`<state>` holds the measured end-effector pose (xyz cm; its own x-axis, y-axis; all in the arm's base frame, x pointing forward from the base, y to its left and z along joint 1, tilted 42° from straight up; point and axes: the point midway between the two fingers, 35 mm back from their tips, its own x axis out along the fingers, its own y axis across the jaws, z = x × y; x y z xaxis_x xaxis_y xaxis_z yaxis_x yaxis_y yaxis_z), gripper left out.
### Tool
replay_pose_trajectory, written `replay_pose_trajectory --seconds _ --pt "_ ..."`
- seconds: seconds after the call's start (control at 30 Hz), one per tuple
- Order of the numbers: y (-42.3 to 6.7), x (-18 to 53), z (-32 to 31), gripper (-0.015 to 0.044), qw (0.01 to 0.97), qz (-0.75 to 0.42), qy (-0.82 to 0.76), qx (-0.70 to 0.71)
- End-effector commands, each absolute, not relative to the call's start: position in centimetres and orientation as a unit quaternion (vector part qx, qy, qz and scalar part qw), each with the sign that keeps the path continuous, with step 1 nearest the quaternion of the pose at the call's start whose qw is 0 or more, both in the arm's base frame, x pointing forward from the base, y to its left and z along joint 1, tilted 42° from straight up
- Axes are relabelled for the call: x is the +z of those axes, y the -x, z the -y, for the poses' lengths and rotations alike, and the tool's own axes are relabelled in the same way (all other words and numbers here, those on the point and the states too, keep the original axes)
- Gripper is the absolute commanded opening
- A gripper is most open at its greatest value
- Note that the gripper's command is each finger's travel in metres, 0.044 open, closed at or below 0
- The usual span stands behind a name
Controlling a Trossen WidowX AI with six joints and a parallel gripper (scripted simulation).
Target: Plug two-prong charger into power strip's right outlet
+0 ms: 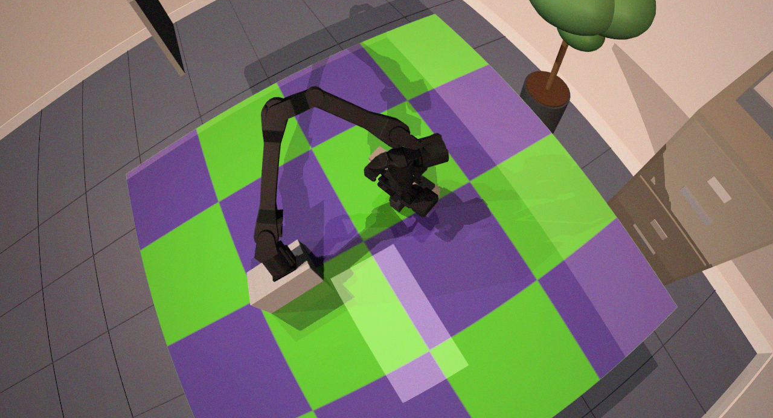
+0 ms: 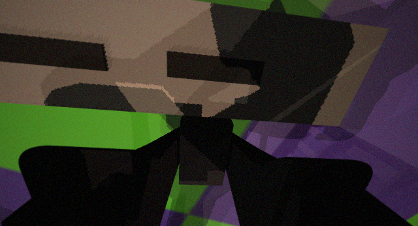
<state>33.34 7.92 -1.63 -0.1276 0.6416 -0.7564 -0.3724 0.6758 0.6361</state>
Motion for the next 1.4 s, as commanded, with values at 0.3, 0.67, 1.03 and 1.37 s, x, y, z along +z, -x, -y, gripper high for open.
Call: replay_pose_trajectory --seconds 0.3,0.67,1.03,1.37 --pt "-33.66 -1.43 -7.91 0.0000 0.654 -0.641 -0.107 0.388" --pt "-33.68 -1.42 -7.94 0.0000 0.654 -0.641 -0.107 0.388" --pt "-33.76 -1.45 -8.00 0.0000 0.654 -0.641 -0.107 0.388" --pt "-34.13 -1.36 -8.11 0.0000 0.654 -0.641 -0.107 0.388"
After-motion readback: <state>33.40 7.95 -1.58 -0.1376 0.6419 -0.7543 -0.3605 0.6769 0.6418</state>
